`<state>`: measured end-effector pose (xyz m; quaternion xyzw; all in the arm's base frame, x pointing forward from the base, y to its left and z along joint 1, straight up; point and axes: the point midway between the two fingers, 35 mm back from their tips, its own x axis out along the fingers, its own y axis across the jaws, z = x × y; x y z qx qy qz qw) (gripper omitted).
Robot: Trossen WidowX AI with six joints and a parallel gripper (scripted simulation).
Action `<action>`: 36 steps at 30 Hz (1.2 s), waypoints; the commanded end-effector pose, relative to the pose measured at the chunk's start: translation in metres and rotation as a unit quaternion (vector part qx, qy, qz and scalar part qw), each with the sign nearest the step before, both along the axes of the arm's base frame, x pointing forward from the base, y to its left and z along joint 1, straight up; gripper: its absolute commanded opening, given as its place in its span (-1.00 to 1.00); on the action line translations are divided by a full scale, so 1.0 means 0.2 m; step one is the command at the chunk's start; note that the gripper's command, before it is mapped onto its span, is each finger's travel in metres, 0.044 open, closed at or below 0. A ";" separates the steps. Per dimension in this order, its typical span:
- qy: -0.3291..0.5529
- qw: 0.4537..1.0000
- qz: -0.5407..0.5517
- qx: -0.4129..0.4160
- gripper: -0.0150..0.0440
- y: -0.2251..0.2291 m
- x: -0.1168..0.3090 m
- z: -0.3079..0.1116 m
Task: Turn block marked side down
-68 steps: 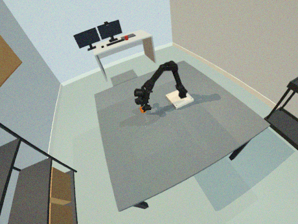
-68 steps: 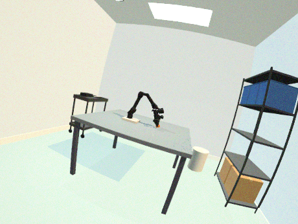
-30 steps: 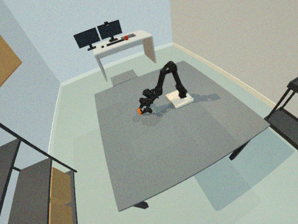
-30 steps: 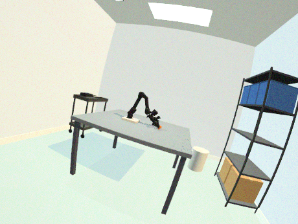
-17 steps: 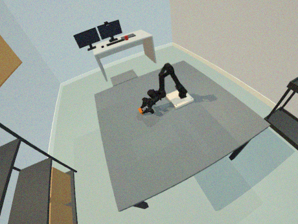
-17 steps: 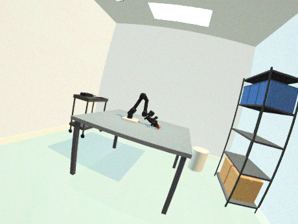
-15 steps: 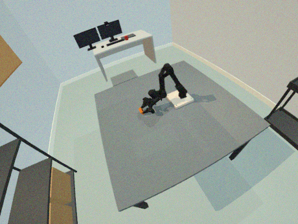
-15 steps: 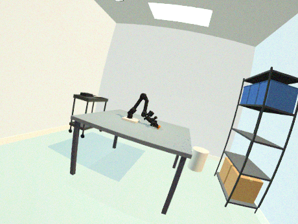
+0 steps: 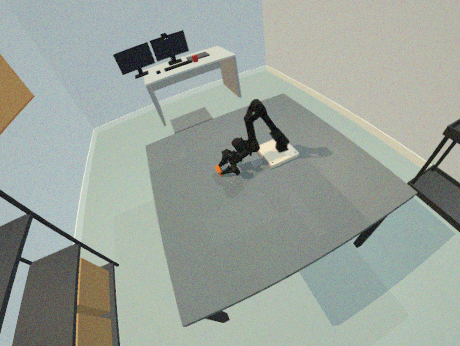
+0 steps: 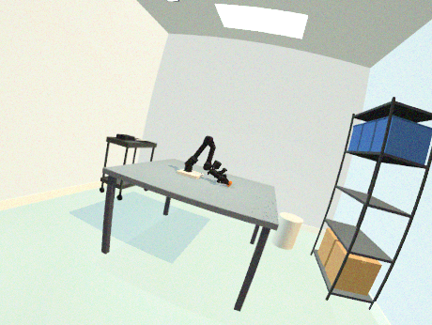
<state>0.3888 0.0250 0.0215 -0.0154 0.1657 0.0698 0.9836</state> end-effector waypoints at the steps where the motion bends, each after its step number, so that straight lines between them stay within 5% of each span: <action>1: 0.000 1.000 0.002 0.003 -0.49 0.00 -0.01 0.00; 4: 0.000 1.000 0.002 0.003 -0.49 0.00 -0.01 0.00; 21: 0.000 1.000 0.002 0.003 1.00 0.00 -0.01 0.00; 36: 0.000 1.000 0.002 0.003 1.00 0.00 -0.01 0.00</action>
